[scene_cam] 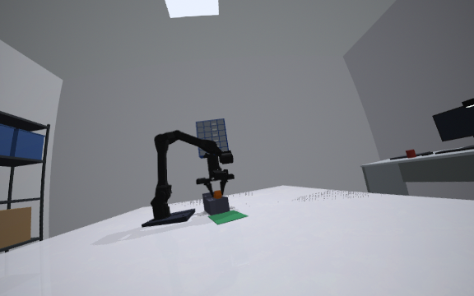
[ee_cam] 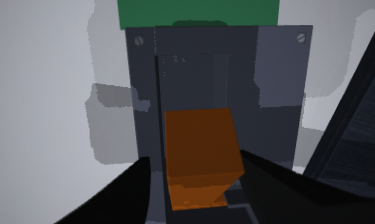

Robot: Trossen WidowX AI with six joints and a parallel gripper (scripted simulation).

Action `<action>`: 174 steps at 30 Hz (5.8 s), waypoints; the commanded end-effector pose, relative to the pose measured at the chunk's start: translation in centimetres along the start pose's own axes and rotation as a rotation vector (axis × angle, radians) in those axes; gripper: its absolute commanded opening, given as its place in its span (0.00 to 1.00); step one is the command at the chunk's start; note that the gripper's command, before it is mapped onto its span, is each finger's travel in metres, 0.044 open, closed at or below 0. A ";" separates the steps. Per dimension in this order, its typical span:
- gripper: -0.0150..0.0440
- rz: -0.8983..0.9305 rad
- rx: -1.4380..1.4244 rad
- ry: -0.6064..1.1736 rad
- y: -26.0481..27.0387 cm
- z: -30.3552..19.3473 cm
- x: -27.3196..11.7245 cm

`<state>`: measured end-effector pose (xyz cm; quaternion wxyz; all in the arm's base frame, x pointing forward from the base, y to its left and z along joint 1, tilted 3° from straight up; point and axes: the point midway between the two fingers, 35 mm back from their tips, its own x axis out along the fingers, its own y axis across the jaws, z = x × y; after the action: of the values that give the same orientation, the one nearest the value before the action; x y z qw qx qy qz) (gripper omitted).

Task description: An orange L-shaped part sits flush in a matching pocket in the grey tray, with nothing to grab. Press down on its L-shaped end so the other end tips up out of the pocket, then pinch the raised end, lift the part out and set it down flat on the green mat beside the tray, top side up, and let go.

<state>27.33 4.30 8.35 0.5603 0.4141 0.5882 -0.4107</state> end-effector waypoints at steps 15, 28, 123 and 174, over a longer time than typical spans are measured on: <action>0.25 0.000 0.000 0.000 0.0 0.0 0.0; 0.25 -0.001 0.002 -0.001 0.0 0.0 -1.2; 0.25 -0.004 0.004 -0.014 -1.6 16.6 -8.6; 0.25 -0.004 0.004 -0.014 -1.6 16.7 -0.8</action>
<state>31.21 -12.06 9.11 0.5632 0.4130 0.5826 -0.4157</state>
